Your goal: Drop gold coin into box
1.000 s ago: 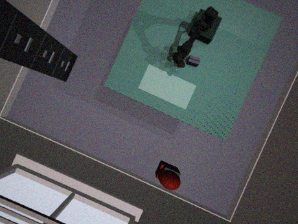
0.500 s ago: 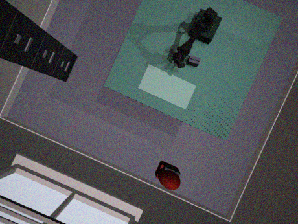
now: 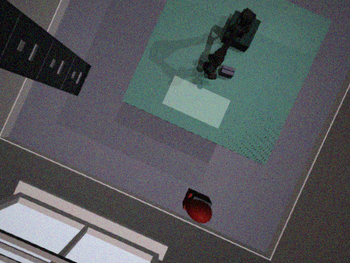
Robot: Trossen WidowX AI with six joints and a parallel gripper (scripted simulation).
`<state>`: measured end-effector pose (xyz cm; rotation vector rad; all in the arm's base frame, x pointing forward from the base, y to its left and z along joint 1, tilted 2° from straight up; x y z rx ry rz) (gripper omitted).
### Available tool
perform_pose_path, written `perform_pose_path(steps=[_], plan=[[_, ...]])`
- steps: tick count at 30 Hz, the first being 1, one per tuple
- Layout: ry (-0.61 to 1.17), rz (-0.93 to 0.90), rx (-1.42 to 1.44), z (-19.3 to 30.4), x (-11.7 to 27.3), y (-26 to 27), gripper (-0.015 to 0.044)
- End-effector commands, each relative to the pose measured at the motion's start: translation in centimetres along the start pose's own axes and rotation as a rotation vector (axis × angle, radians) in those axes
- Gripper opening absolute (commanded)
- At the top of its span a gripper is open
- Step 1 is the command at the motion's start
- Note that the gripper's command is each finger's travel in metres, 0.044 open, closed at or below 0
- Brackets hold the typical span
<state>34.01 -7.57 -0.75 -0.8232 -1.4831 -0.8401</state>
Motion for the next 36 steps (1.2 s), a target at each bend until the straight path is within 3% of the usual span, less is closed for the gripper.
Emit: perform_pose_path(steps=[1, 36], plan=[[-0.008, -0.003, -0.006, -0.2, 0.8, 0.2, 0.0000], [0.016, 0.003, -0.009, 0.1, 8.8, -0.1, 0.0000]])
Point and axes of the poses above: the point midway between the two fingers, 35 mm back from their tips, its own x axis back along the fingers, its own y axis across the jaws, z = x × y, the point moved 1 cm from there along x, back along the fingers, and after that the axes turned 3 degrees about x, right-handed, at the moved point
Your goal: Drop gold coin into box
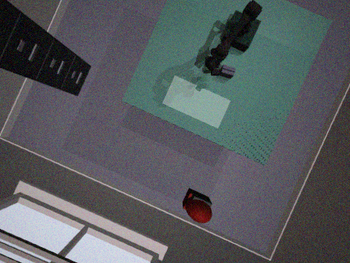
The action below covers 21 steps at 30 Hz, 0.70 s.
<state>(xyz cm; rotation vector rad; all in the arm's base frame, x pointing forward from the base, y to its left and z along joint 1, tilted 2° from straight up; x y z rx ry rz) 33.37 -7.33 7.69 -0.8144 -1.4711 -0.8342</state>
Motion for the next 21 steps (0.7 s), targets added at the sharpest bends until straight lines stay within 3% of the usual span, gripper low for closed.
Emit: perform_pose_path(steps=[1, 9, 21], plan=[[0.003, -0.003, -0.045, 0.0, 0.3, -0.1, 0.0000], [0.003, -0.002, -0.296, -0.2, 0.4, -0.8, 0.0000], [0.004, -0.002, -0.302, 1.3, 0.4, -0.1, 0.0000]])
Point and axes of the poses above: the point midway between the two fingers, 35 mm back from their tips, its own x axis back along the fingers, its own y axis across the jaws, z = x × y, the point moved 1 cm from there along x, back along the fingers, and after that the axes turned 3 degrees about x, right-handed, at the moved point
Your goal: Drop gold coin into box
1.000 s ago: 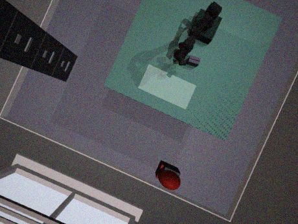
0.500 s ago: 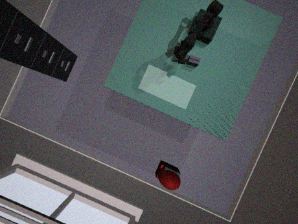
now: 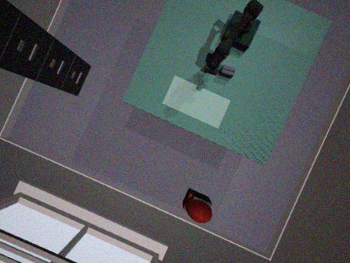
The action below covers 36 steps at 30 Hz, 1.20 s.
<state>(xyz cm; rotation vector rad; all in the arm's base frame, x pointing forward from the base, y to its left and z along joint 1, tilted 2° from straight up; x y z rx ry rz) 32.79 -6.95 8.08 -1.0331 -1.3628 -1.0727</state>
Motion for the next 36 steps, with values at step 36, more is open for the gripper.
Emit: perform_pose_path(steps=[36], plan=[[0.010, 0.001, -0.001, 10.1, 0.0, -0.4, 0.0000]])
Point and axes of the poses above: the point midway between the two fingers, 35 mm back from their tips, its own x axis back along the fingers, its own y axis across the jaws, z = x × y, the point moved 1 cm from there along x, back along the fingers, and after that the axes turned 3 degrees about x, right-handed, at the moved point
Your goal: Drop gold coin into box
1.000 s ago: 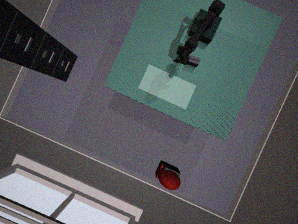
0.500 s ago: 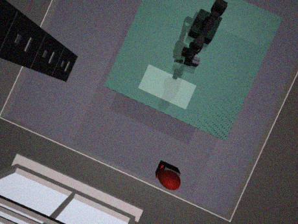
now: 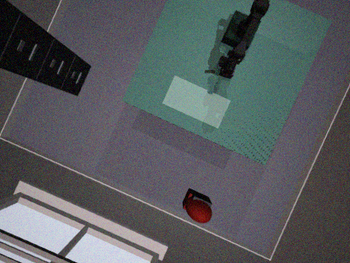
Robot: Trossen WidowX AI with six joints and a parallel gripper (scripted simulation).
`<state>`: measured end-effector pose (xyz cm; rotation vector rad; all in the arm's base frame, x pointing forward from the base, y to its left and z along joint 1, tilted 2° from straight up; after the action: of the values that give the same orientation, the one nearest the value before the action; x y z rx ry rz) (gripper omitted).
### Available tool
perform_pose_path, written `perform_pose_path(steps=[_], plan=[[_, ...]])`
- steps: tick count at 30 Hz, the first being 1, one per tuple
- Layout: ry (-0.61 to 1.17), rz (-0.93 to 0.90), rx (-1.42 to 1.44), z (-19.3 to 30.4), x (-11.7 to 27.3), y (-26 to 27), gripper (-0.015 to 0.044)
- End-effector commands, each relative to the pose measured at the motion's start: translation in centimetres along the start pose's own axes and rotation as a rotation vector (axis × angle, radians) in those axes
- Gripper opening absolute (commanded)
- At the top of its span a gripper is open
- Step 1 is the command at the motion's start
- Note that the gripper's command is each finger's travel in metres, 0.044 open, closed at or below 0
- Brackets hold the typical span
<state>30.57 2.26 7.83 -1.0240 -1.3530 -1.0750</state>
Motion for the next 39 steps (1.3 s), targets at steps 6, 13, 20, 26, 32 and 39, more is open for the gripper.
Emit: perform_pose_path(steps=[6, 13, 20, 26, 32, 39], plan=[[-0.002, 0.000, -0.002, 2.1, 0.0, -0.6, 0.0000], [0.000, 0.000, -0.003, 3.1, -0.1, -0.8, 0.0005], [0.002, 0.001, 0.002, 2.9, -0.1, -0.7, 0.0000], [0.002, 0.001, 0.001, 2.9, -0.1, -0.7, 0.0000], [0.003, 0.001, -0.007, 3.2, -0.1, -0.9, 0.0000], [0.002, 0.002, 0.001, 3.1, -0.1, -0.8, 0.0000]])
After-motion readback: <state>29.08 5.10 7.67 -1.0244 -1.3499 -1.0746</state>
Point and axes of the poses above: the point midway between the two fingers, 35 mm back from their tips, its own x axis back along the fingers, its own y axis across the jaws, z = x × y, the point moved 1 cm from there along x, back along the fingers, and after that the axes turned 3 degrees about x, right-handed, at the moved point
